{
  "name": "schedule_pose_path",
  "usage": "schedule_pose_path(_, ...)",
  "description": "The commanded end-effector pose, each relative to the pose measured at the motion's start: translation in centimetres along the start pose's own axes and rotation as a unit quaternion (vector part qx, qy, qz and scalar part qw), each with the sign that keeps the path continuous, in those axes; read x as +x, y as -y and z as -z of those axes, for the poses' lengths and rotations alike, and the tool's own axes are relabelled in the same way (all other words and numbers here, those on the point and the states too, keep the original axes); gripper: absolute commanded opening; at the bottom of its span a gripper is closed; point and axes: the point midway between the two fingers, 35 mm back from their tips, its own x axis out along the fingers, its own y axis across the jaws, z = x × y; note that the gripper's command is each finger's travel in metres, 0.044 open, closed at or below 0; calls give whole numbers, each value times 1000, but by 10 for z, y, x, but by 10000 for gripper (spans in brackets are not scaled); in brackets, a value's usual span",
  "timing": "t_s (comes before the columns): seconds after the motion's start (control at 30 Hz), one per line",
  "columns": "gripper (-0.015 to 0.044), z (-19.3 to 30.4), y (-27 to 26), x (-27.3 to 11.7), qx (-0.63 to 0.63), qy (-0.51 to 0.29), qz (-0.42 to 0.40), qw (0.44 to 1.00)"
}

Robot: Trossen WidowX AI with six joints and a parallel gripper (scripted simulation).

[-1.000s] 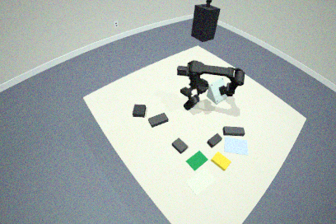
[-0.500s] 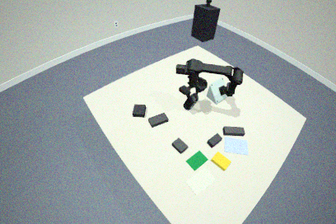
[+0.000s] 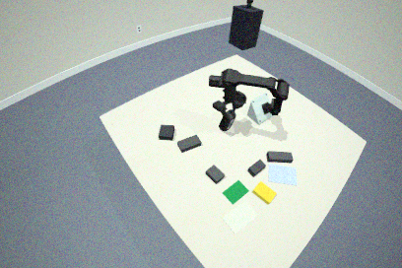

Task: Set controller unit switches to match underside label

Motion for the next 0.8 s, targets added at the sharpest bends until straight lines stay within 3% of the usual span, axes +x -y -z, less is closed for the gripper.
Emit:
schedule_pose_path(0.0,338,5,0,2,-2,0,-4,1000)
schedule_pose_path(0.77,338,23,0,-1,-2,-3,-6,1000)
